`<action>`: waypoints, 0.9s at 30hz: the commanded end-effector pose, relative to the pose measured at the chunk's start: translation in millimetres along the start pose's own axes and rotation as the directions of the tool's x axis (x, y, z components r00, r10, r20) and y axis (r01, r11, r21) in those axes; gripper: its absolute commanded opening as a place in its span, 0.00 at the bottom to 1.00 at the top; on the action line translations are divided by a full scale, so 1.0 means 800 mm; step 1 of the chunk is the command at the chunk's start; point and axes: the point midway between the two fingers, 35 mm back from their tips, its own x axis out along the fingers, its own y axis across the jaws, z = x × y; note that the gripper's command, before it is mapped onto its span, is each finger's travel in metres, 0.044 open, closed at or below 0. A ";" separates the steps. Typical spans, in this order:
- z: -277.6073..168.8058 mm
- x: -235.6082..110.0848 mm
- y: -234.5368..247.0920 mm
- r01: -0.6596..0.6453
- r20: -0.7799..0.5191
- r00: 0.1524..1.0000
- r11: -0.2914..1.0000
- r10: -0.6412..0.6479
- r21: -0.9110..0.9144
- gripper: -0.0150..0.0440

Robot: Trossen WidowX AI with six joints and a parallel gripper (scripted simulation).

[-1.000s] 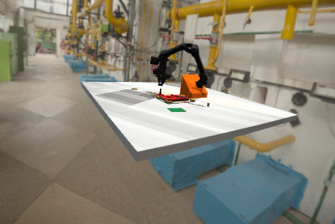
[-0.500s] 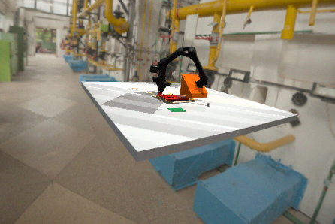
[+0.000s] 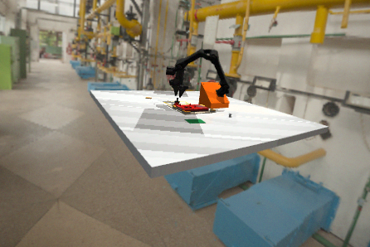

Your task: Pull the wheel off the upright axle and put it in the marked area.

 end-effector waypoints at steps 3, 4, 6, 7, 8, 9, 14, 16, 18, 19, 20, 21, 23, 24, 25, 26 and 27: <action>0.001 -0.020 -0.002 0.009 0.019 1.000 1.000 -0.009 -0.001 0.81; -0.005 -0.025 0.001 0.010 0.018 1.000 1.000 -0.010 -0.001 0.85; -0.028 -0.042 0.009 0.012 0.015 1.000 1.000 -0.012 -0.001 0.94; -0.041 -0.051 0.015 0.012 0.013 1.000 1.000 -0.012 -0.001 0.99; -0.055 -0.059 0.020 0.012 0.011 1.000 1.000 -0.012 -0.002 1.00; -0.068 -0.067 0.026 0.011 0.009 1.000 1.000 -0.011 -0.002 1.00; -0.102 -0.082 0.042 0.008 0.004 1.000 1.000 -0.008 -0.004 1.00; -0.102 -0.082 0.042 0.008 0.004 1.000 1.000 -0.008 -0.004 1.00; -0.102 -0.082 0.042 0.008 0.004 1.000 1.000 -0.008 -0.004 1.00; -0.102 -0.082 0.042 0.008 0.004 1.000 1.000 -0.008 -0.004 1.00; -0.102 -0.082 0.042 0.008 0.004 1.000 1.000 -0.008 -0.004 1.00; -0.102 -0.082 0.042 0.008 0.004 1.000 1.000 -0.008 -0.004 1.00; -0.102 -0.082 0.042 0.008 0.004 1.000 1.000 -0.008 -0.004 1.00; -0.102 -0.082 0.042 0.008 0.004 1.000 1.000 -0.008 -0.004 1.00; -0.102 -0.082 0.042 0.008 0.004 1.000 1.000 -0.008 -0.004 1.00; -0.102 -0.082 0.042 0.008 0.004 1.000 1.000 -0.008 -0.004 1.00; -0.102 -0.082 0.042 0.008 0.004 1.000 1.000 -0.008 -0.004 1.00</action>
